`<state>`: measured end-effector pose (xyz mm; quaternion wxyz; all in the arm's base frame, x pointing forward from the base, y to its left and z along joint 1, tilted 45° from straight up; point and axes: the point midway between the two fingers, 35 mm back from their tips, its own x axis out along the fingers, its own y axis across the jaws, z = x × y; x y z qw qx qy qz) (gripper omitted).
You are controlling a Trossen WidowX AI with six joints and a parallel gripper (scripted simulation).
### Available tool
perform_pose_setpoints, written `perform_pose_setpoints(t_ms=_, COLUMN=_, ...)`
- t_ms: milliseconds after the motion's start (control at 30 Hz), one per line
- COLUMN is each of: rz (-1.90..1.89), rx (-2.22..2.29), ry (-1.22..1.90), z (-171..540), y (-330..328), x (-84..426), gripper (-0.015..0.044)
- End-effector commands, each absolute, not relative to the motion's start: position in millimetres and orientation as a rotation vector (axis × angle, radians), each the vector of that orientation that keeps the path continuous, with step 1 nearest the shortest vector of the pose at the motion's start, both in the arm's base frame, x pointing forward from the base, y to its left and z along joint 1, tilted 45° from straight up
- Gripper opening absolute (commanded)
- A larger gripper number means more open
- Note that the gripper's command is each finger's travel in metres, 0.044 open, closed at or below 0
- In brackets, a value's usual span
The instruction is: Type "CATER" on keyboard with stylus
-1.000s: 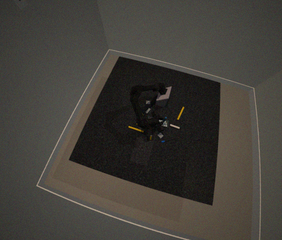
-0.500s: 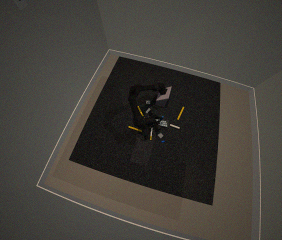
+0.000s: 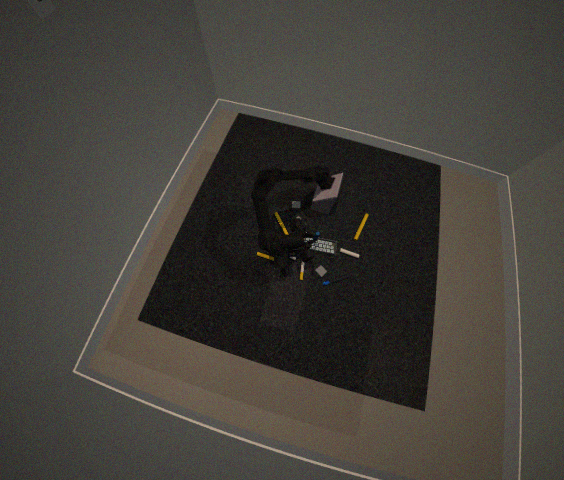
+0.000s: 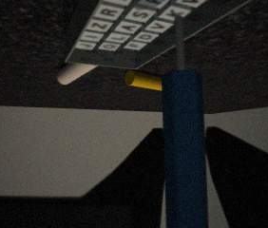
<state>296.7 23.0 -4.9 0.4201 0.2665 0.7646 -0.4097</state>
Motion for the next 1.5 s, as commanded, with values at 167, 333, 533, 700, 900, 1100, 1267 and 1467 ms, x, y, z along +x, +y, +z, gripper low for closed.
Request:
perform_pose_setpoints(t_ms=167, rz=-1.027, rx=0.658, ry=1.925, z=-11.5, y=21.2, x=295.7, gripper=0.0079)
perform_pose_setpoints(t_ms=333, rz=-1.027, rx=0.658, ry=1.925, z=-11.5, y=21.2, x=295.7, gripper=0.0081)
perform_pose_setpoints(t_ms=533, rz=-1.027, rx=0.658, ry=1.925, z=-11.5, y=21.2, x=295.7, gripper=0.0081)
perform_pose_setpoints(t_ms=700, rz=-1.027, rx=0.658, ry=1.925, z=-11.5, y=21.2, x=295.7, gripper=0.0081)
perform_pose_setpoints(t_ms=900, rz=-1.027, rx=0.658, ry=1.925, z=-11.7, y=19.6, x=296.0, gripper=0.0081)
perform_pose_setpoints(t_ms=1100, rz=-1.027, rx=0.658, ry=1.925, z=-12.7, y=17.9, x=296.3, gripper=0.0081)
perform_pose_setpoints(t_ms=1267, rz=-1.027, rx=0.658, ry=1.925, z=-14.6, y=15.9, x=296.6, gripper=0.0081)
perform_pose_setpoints(t_ms=1467, rz=-1.027, rx=0.658, ry=1.924, z=-16.7, y=13.8, x=296.9, gripper=0.0081)
